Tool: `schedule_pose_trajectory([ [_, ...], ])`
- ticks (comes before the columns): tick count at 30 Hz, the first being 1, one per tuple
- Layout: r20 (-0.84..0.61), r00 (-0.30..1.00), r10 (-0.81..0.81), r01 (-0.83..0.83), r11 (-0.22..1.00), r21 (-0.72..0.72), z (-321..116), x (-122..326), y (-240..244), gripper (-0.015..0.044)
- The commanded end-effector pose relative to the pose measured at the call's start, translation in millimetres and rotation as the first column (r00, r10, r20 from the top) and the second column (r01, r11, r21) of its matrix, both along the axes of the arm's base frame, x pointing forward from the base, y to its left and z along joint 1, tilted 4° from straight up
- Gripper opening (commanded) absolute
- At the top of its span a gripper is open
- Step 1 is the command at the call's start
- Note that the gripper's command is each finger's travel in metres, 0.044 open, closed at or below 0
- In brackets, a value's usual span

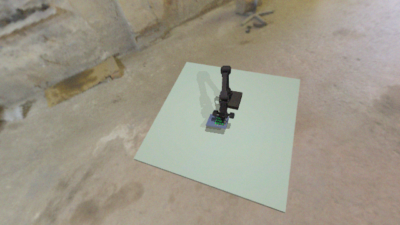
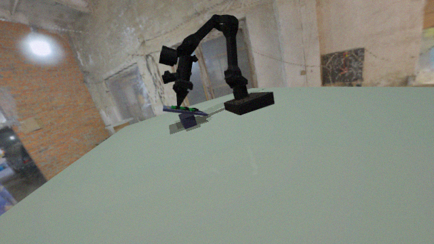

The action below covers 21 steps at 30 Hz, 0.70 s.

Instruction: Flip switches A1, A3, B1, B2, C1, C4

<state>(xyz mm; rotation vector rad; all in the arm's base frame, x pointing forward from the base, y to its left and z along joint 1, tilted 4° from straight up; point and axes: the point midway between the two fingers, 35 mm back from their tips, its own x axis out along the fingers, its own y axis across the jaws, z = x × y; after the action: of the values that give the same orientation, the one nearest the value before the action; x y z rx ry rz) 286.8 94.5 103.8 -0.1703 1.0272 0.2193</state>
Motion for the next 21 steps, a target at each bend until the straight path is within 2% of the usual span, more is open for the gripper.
schedule_pose_trajectory([
  [1,0.001,1.0,0.004,-0.004,1.0,-0.002,-0.8,0.6,0.1,0.0],
  [21,0.001,1.0,0.004,-0.004,1.0,-0.002,-3.1,1.8,0.4,0.0],
])
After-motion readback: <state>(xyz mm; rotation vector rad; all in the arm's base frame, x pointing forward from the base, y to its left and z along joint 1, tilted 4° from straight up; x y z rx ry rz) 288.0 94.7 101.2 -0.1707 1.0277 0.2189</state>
